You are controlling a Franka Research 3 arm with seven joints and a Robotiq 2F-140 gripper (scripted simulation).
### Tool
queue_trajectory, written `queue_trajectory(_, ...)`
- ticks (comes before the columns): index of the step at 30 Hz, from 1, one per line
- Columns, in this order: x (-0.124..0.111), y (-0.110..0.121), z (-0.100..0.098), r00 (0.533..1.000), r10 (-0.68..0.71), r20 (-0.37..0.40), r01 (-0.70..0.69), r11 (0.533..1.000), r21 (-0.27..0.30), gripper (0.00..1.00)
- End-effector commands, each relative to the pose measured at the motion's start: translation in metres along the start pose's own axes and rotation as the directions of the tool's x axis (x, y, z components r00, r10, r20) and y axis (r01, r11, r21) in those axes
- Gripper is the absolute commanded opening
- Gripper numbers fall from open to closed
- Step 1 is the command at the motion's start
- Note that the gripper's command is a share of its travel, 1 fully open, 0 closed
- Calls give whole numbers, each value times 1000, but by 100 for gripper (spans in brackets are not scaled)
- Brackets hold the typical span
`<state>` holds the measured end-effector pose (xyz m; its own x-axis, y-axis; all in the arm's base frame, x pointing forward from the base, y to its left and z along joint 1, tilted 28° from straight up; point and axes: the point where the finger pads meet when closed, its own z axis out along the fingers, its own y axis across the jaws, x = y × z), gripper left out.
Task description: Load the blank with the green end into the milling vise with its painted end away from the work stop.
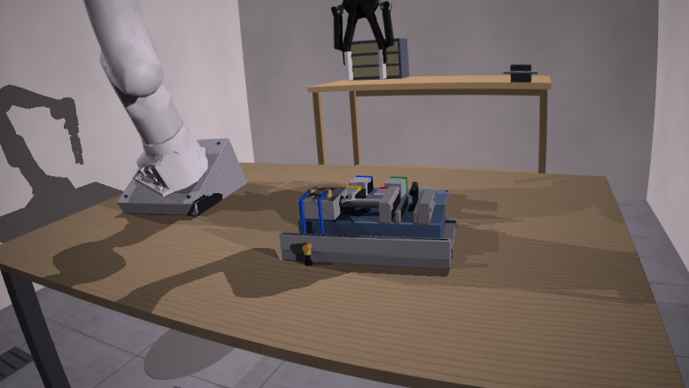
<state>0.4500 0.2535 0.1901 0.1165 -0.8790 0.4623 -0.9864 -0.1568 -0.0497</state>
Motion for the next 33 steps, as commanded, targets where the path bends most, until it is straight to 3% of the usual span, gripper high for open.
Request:
queue_trajectory(1,-4,-4,18,1000,6,-1,-6,1000,-1,48)
queue_trajectory(4,-11,-11,47,1000,16,-1,-16,1000,0,48)
queue_trajectory(16,-11,-11,47,1000,16,-1,-16,1000,0,48)
queue_trajectory(21,-21,-20,95,1000,16,-1,-16,1000,0,48)
queue_trajectory(33,-21,-20,95,1000,16,-1,-16,1000,0,48)
